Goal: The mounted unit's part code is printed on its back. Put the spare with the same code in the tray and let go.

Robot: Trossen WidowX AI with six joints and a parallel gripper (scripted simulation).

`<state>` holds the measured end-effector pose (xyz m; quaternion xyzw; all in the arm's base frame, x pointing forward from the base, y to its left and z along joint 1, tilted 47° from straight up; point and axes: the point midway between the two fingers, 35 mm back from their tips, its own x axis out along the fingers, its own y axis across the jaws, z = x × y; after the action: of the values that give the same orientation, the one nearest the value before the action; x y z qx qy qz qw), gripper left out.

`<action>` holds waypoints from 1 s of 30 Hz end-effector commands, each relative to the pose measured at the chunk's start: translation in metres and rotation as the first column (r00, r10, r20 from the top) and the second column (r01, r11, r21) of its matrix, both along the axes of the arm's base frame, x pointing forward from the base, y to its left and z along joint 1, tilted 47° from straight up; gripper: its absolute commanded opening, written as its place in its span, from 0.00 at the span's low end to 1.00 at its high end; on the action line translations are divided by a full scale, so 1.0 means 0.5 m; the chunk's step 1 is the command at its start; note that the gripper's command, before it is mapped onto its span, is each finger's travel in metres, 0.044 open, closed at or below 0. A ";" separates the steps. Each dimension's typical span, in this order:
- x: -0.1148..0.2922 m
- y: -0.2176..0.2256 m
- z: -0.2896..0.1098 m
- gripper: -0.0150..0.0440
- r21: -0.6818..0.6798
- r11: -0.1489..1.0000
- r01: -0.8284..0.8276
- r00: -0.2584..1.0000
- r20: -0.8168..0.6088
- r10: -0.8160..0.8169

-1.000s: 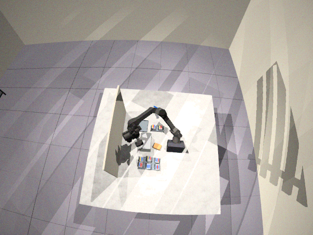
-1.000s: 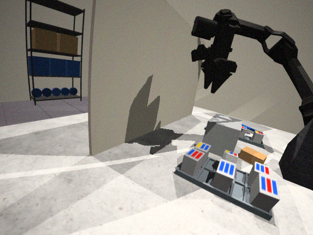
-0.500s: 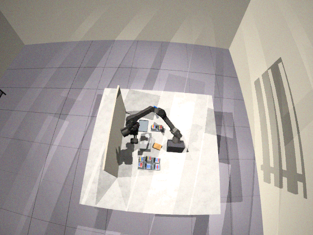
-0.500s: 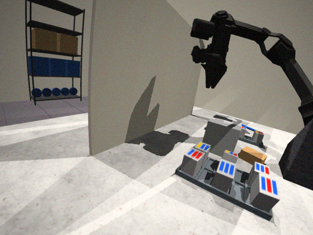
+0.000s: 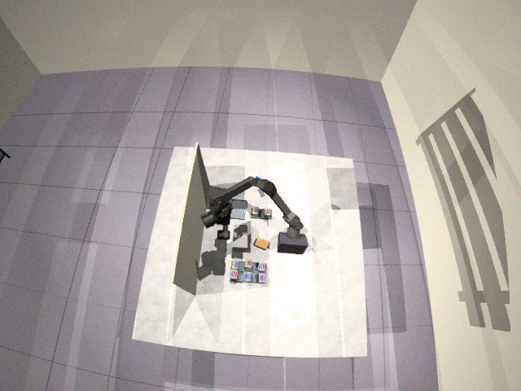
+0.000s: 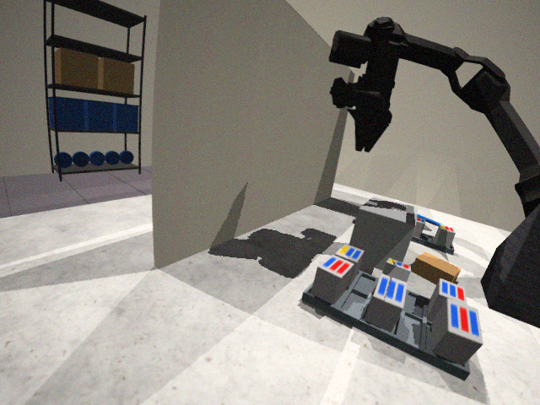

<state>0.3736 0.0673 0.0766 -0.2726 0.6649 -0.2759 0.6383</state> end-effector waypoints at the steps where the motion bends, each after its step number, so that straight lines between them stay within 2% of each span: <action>1: -0.042 0.055 -0.051 1.00 0.034 0.990 -0.137 0.981 -0.134 0.140; 5: -0.129 0.125 -0.134 1.00 0.122 0.927 -0.354 0.860 -0.348 0.374; 7: -0.179 0.150 -0.173 1.00 0.180 0.876 -0.448 0.757 -0.444 0.479; 11: -0.299 0.178 -0.252 1.00 0.334 0.728 -0.599 0.452 -0.610 0.651; 15: -0.407 0.170 -0.307 1.00 0.485 0.581 -0.653 0.129 -0.685 0.717; 23: -0.418 0.168 -0.311 1.00 0.500 0.567 -0.655 0.096 -0.689 0.719; 28: -0.410 0.119 -0.361 0.78 0.499 0.567 -0.655 0.097 -0.689 0.718; 30: -0.409 0.110 -0.368 0.76 0.499 0.567 -0.655 0.097 -0.689 0.718</action>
<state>0.1704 0.1358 -0.0980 -0.6216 0.6836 0.2453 0.2935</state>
